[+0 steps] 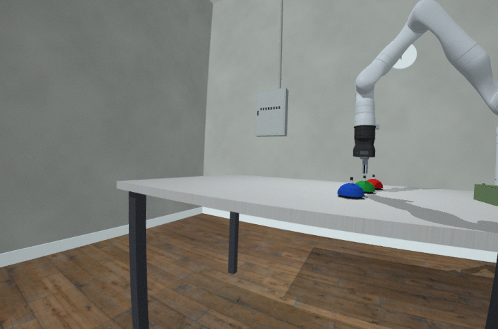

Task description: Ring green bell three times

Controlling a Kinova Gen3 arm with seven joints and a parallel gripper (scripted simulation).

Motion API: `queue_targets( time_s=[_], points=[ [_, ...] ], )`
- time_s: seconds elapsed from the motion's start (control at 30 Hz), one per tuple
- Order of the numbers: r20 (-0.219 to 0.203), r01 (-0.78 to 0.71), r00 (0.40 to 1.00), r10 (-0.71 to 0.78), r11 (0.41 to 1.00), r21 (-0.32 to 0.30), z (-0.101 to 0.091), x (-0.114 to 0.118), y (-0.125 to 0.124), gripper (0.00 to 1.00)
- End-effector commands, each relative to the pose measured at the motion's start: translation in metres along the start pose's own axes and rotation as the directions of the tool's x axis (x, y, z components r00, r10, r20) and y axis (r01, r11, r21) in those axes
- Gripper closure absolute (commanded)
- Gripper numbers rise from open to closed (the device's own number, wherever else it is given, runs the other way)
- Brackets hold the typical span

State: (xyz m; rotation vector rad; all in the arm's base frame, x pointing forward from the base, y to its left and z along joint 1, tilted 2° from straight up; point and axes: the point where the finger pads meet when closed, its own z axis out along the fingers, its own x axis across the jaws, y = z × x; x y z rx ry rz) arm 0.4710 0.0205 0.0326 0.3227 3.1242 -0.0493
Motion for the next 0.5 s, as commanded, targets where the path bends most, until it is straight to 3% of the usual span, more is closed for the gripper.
queue_targets(
  time_s=[0.0, 0.47],
  points=[
    [0.001, -0.001, 1.0, 0.001, 1.0, 0.002, -0.0018, -0.0016, -0.003, 0.83],
    [0.003, -0.001, 1.0, 0.001, 1.0, 0.002, -0.001, -0.0023, -0.0053, 0.83]
  ],
)
